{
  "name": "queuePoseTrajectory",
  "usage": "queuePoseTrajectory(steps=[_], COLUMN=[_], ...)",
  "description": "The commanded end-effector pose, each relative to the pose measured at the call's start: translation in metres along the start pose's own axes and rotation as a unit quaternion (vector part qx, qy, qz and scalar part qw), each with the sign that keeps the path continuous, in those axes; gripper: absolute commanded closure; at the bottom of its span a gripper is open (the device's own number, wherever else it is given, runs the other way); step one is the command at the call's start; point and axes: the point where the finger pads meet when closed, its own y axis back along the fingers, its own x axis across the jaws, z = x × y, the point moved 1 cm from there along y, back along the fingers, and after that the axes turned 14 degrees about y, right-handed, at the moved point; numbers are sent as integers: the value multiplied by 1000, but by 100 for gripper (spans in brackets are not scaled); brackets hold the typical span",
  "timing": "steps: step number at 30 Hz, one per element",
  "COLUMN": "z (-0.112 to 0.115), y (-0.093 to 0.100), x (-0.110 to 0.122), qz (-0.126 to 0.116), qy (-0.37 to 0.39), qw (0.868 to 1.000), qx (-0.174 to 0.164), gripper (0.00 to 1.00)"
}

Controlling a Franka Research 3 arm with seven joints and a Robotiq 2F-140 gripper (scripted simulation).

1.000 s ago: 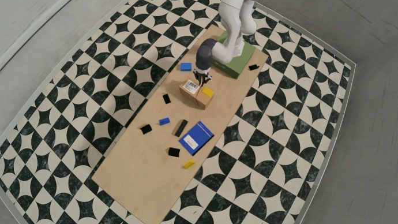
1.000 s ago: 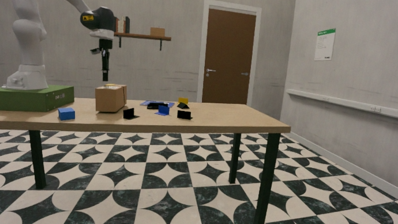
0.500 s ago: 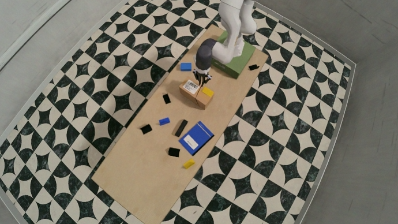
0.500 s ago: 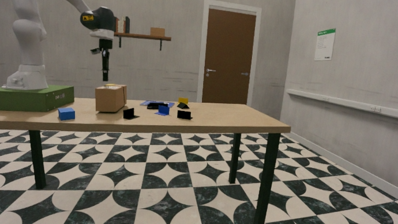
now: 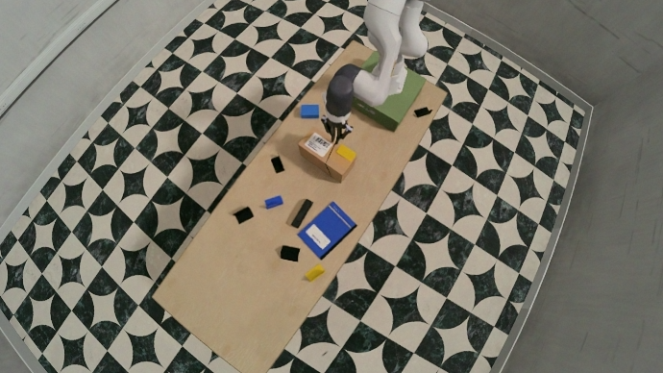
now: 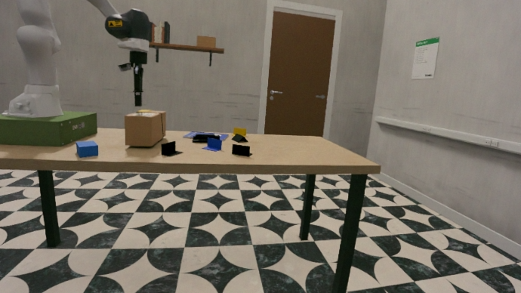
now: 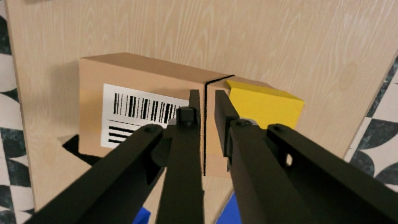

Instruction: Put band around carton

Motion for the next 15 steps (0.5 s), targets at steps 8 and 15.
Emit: queuePoseTrajectory(steps=[8, 15], z=[0, 0], y=[-4, -8], x=[0, 0], qz=[0, 0], qy=[2, 2], qw=[1000, 1000], qx=[0, 0], gripper=[82, 82])
